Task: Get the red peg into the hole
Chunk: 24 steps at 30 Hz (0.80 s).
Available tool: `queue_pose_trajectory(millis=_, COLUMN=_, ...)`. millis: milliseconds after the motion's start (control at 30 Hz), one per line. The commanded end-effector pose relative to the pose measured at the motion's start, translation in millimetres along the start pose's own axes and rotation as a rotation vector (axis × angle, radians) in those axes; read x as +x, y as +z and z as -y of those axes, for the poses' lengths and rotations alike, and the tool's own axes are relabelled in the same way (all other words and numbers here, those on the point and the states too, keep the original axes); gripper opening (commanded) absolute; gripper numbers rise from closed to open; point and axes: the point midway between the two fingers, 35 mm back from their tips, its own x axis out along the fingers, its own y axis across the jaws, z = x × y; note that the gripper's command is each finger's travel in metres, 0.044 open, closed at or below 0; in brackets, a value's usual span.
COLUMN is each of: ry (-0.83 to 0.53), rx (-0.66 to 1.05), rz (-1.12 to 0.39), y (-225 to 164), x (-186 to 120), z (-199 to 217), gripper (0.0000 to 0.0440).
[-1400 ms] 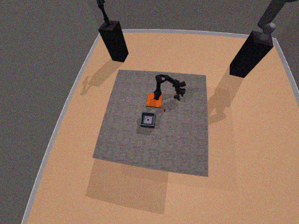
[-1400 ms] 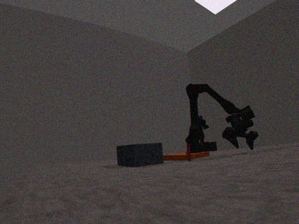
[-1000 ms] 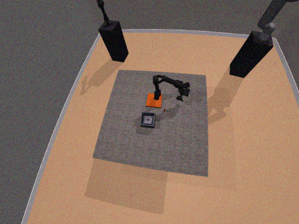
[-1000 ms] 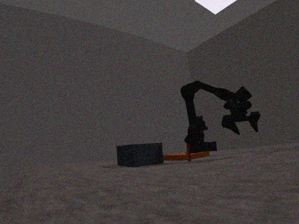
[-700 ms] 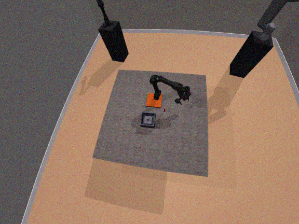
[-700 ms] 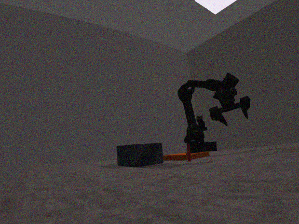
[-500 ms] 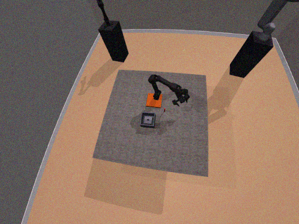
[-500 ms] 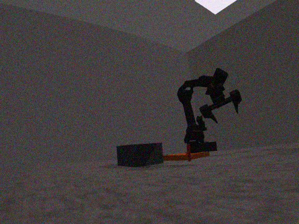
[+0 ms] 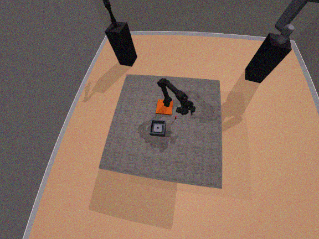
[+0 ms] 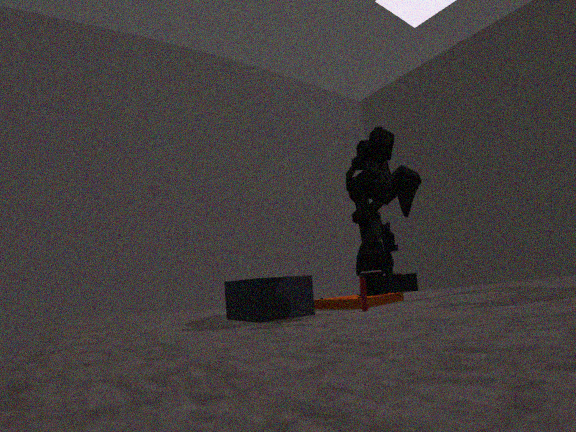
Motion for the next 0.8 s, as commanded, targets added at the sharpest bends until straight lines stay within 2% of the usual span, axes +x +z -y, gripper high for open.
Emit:
queue_pose_trajectory(millis=0, ry=-0.039, rx=0.104, rz=-0.013, y=7, x=-2, z=15, gripper=0.0440)
queue_pose_trajectory(millis=400, ry=-0.229, rx=0.475, rz=-0.048, y=12, x=3, z=79, gripper=0.0440)
queue_pose_trajectory(millis=767, ry=-0.356, rx=0.714, rz=-0.062, y=-5, x=36, z=125, gripper=0.0440)
